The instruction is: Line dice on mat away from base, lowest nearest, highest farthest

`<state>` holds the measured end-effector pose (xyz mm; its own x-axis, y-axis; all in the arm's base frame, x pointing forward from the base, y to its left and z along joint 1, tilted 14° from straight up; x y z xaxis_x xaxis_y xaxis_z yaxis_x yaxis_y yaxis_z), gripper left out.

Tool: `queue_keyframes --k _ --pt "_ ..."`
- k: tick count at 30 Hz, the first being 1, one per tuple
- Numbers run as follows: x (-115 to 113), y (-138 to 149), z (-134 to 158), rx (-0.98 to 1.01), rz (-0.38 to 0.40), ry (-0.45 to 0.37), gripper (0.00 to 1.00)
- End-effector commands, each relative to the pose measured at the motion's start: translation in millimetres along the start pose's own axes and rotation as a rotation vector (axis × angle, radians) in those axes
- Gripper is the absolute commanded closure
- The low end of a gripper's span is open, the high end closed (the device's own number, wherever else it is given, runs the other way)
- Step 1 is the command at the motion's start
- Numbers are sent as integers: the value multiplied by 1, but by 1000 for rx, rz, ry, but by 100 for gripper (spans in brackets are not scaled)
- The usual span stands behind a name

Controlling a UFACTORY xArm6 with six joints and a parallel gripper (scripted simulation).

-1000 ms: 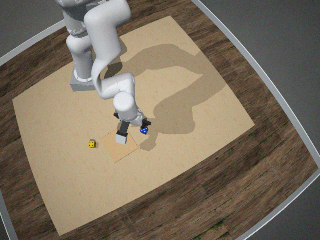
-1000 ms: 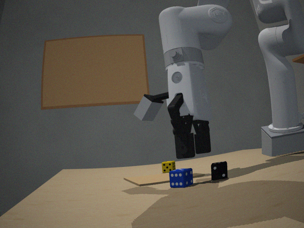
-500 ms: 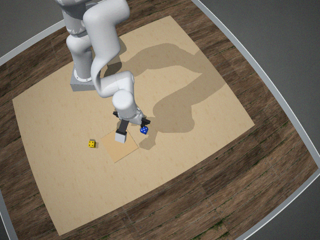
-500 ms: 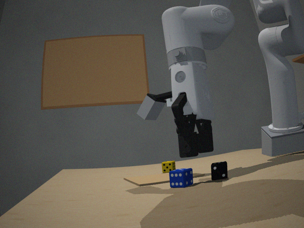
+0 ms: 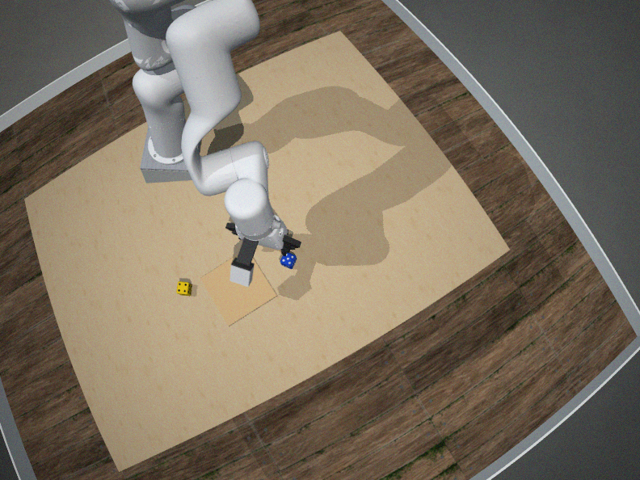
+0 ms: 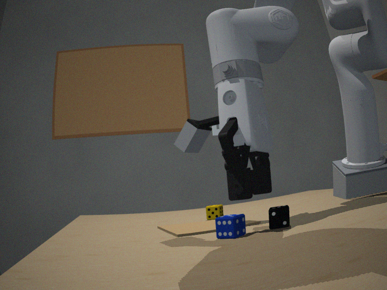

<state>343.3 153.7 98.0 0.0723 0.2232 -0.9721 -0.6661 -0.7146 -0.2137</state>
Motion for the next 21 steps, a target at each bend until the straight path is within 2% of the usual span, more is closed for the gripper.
queue_keyframes --k 1,14,17,21 --pt "-1 -1 0 0 -3 2 0" --pt "-2 -1 0 0 -3 1 0" --pt "-11 -1 0 0 -3 2 0" --pt "-35 -1 0 0 -3 2 0"
Point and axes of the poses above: the point where the finger pads meet when closed, its own x axis out along the fingers, its own y axis across the jaws, z = x × y, the point moved 5 cm from there along -x, back along the fingers, and after that the axes turned 8 degrees about x, right-handed, at the moved point
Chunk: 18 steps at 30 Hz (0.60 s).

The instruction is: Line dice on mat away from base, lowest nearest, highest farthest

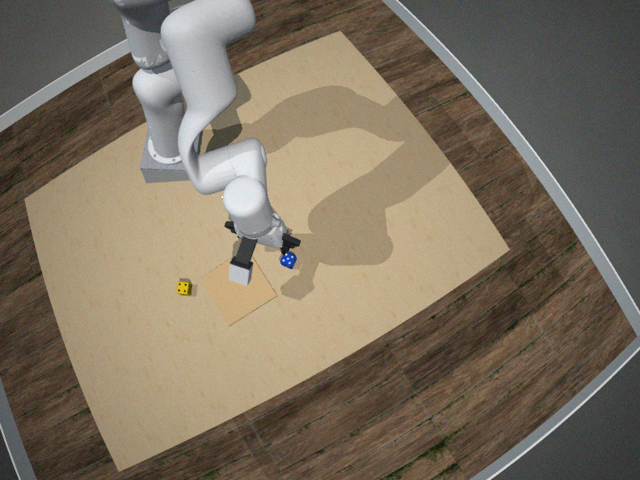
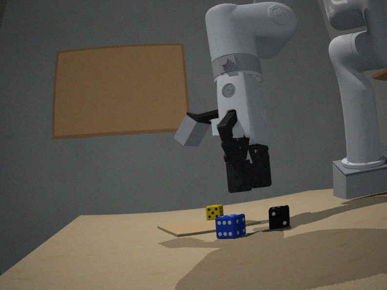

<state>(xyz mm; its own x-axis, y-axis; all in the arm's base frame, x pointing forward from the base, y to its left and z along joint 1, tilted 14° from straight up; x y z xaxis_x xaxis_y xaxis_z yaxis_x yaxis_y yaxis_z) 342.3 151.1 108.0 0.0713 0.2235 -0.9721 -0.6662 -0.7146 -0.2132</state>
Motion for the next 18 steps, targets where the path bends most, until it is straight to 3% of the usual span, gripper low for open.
queue_keyframes --k 1,8,18 --pt "-32 -1 0 0 -3 2 0" --pt "-80 -1 0 0 -3 2 0" --pt "-90 -1 0 0 -3 2 0"
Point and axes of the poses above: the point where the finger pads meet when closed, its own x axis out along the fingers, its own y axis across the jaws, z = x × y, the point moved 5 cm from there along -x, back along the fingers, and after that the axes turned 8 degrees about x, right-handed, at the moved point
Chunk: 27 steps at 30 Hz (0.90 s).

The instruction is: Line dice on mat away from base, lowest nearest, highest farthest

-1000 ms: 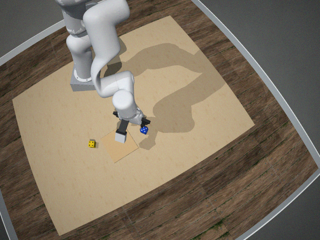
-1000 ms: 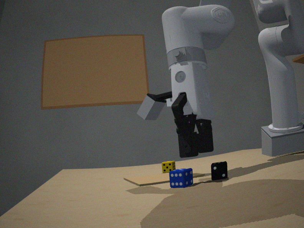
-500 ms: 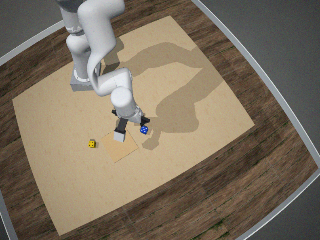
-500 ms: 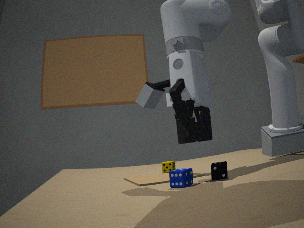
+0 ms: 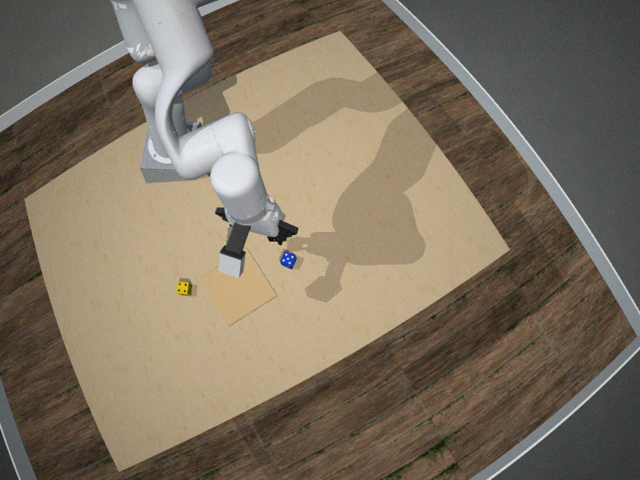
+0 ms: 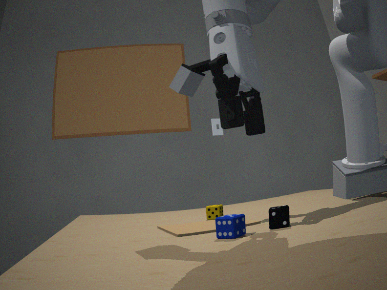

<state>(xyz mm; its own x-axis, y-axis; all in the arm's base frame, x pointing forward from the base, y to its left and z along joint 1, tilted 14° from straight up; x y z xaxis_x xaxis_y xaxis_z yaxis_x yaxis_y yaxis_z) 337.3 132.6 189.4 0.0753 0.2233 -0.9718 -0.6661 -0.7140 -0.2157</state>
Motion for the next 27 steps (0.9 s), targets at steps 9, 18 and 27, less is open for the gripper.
queue_keyframes --k 9,18,27 --pt "-6 0 9 -54 -1 0 0" --pt "-2 5 41 -257 -1 0 0" --pt "-2 5 41 -257 -1 0 0"
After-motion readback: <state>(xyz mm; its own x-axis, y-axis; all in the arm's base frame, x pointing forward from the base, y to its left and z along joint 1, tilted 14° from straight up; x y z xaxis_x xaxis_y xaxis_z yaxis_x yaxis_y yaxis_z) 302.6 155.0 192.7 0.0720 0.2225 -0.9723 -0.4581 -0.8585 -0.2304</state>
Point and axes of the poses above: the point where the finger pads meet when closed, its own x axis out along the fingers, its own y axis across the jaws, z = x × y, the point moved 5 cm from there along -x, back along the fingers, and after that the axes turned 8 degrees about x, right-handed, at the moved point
